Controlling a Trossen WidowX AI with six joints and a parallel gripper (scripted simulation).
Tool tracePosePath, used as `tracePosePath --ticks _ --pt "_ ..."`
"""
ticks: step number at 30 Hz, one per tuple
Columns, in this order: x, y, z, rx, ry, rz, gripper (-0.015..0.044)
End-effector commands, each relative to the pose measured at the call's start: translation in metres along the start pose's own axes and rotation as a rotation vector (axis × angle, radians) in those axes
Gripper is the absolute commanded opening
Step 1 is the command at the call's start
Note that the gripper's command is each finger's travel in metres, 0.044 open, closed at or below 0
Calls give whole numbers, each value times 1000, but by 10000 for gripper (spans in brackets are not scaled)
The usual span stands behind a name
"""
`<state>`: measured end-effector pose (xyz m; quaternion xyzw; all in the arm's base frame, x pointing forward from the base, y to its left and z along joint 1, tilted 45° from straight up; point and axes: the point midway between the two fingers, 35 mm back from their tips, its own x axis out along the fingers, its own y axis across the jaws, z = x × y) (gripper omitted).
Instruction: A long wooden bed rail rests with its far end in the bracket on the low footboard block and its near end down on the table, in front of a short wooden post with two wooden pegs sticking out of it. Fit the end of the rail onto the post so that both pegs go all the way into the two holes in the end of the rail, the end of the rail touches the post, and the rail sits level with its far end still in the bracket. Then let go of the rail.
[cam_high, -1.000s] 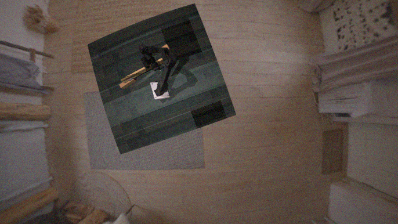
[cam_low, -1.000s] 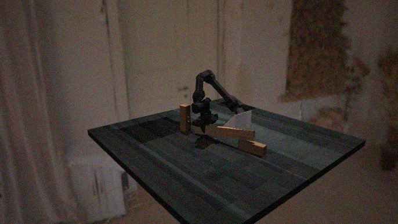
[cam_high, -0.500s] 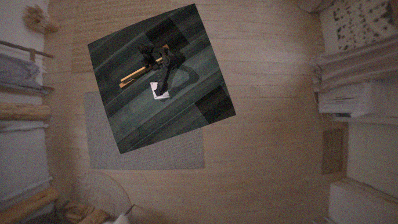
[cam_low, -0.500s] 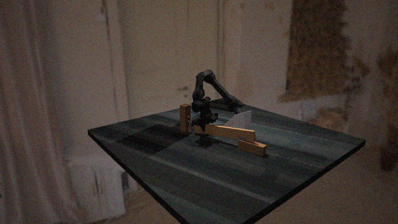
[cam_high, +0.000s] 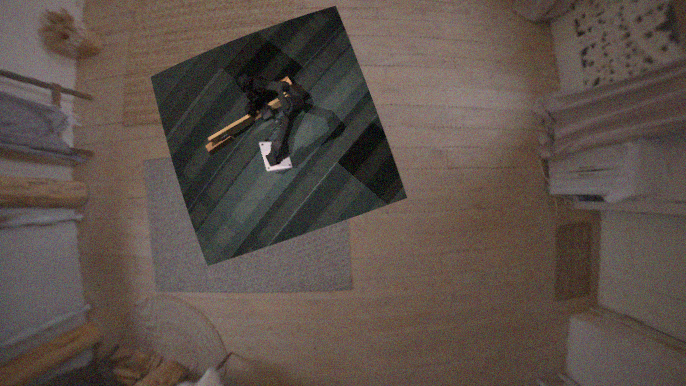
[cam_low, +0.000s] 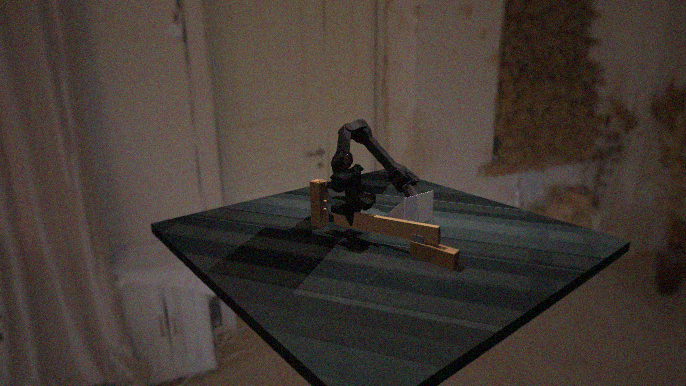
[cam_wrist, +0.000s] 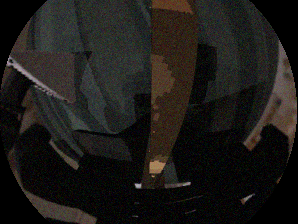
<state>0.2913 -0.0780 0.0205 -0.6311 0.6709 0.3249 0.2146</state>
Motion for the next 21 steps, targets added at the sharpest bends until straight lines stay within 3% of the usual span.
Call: tracePosePath --ticks 1,21 --pt "-6 -3 2 1 -10 -12 0" --pt "-16 -2 2 1 -11 -12 0"
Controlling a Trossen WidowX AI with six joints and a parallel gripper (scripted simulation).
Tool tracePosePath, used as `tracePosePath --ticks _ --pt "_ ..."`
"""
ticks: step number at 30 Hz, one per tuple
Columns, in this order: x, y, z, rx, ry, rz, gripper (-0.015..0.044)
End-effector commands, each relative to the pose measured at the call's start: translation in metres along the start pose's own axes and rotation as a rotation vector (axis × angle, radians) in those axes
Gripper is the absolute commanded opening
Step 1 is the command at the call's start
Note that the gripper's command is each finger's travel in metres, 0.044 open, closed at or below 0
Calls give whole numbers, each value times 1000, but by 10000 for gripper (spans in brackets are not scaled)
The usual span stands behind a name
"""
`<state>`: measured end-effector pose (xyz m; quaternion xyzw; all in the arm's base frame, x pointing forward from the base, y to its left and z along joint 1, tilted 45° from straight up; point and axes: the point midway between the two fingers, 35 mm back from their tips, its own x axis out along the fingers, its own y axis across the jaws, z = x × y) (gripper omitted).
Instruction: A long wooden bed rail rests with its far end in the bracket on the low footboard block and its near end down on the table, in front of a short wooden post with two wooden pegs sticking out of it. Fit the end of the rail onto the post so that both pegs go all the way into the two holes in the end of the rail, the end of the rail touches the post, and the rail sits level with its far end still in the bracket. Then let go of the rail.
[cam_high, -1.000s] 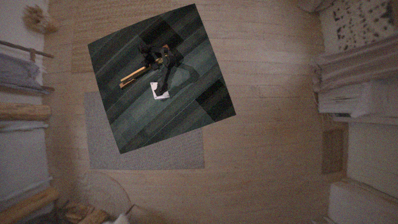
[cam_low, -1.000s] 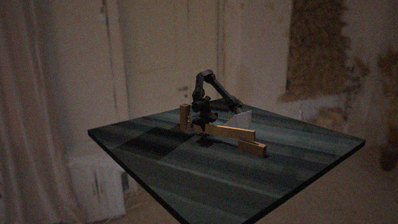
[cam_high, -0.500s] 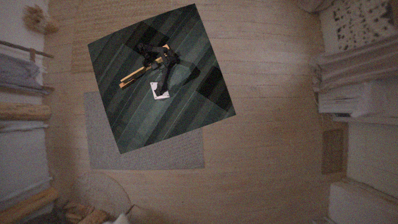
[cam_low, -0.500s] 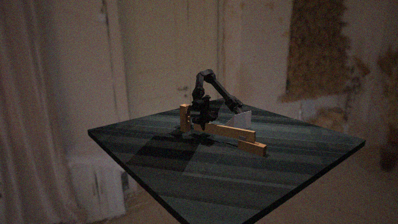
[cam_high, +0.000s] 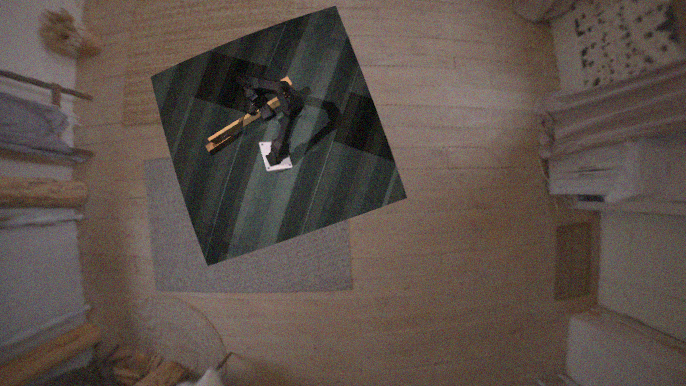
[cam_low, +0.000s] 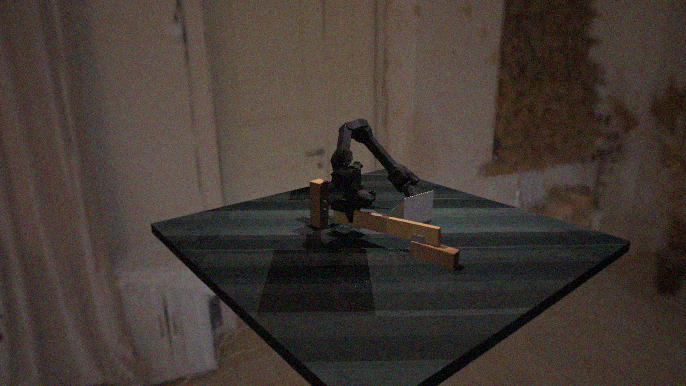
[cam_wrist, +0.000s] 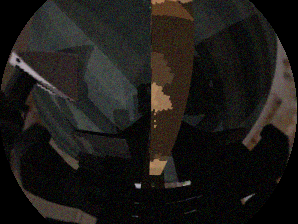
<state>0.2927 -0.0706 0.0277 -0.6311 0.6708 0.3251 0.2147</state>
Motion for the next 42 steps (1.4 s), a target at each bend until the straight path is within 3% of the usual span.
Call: tracePosePath --ticks 1,42 --pt "-6 -2 2 1 -10 -12 0" --pt "-19 -2 2 1 -11 -12 0"
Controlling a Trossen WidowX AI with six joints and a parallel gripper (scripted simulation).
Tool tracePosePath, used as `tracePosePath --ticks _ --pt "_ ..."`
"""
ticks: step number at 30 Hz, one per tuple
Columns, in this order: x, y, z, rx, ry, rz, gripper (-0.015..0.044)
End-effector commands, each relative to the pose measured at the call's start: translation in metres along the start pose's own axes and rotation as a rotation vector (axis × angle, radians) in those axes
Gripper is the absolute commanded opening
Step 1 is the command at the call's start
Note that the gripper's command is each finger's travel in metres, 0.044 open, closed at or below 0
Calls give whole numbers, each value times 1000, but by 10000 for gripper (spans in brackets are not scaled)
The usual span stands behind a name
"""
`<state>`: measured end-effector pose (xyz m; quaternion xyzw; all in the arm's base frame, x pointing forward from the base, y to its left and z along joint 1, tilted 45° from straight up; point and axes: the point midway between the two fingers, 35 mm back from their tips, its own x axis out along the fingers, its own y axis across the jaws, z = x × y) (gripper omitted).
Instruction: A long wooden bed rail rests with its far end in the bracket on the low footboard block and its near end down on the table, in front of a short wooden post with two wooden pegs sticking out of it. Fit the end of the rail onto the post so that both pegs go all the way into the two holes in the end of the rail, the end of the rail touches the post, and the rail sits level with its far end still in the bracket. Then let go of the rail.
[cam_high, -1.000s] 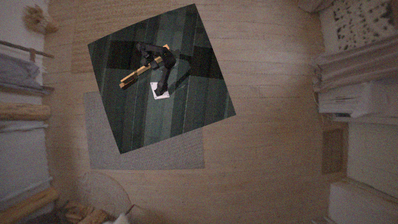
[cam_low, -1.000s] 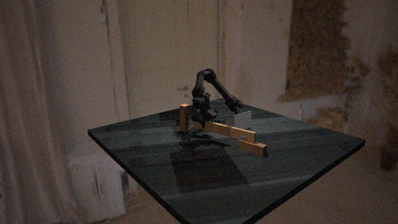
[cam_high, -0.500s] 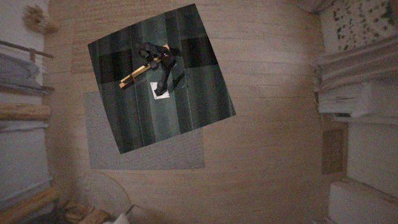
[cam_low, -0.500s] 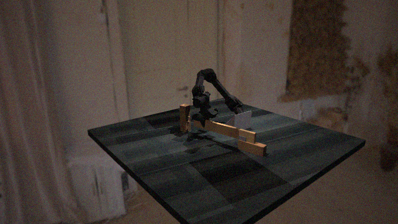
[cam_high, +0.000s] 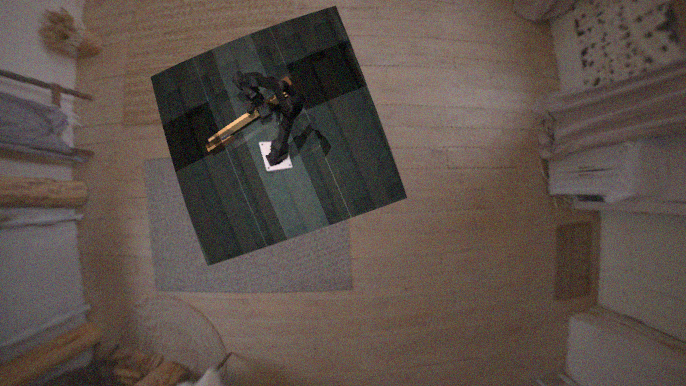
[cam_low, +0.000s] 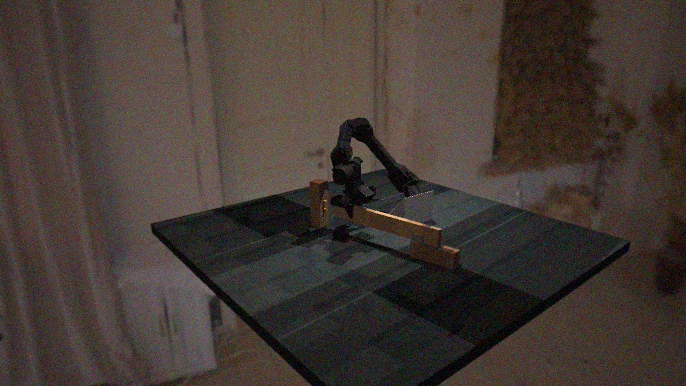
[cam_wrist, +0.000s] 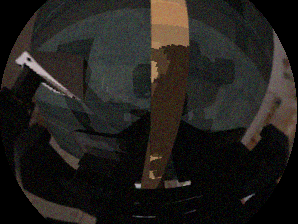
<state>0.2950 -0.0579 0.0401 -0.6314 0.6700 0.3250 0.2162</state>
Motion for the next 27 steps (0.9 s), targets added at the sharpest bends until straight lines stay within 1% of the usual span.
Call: tracePosePath --ticks 1,27 --pt "-1 -1 2 0 -9 -10 0" --pt "0 -1 2 0 -9 -10 0"
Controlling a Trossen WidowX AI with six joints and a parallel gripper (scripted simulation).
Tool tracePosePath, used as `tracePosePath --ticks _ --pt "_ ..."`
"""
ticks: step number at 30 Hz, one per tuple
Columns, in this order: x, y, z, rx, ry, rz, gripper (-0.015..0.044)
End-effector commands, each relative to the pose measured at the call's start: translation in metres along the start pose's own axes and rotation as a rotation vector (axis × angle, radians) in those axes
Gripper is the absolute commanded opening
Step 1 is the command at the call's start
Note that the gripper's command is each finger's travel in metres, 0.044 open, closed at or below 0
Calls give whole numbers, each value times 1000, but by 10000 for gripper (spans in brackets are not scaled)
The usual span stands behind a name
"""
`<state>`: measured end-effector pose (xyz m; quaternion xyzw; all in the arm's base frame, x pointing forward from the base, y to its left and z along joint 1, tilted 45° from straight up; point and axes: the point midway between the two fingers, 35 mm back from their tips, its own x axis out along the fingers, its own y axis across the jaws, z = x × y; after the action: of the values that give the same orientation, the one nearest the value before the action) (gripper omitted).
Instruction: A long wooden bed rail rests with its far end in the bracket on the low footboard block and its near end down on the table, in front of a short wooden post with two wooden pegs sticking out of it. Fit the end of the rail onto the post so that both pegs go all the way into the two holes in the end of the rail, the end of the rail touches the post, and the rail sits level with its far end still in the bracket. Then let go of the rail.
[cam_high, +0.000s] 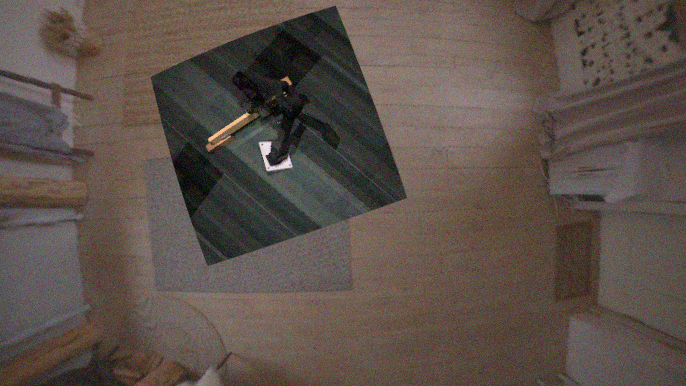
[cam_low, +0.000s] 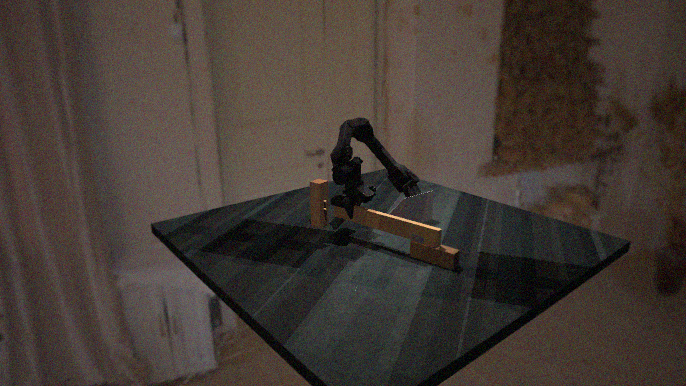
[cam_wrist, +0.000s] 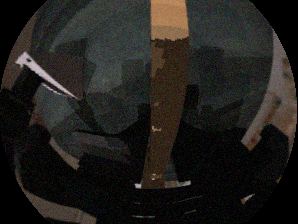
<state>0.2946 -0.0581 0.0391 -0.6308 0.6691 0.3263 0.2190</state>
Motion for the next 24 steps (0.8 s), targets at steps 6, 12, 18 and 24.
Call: tracePosePath --ticks 6,12,18,24 --pt "0 -1 1 -2 -3 -8 0" --pt "-1 -1 1 -2 -3 -8 0" --pt "-2 -1 1 -2 -3 -8 0" --pt "-2 0 1 -2 -3 -8 0"
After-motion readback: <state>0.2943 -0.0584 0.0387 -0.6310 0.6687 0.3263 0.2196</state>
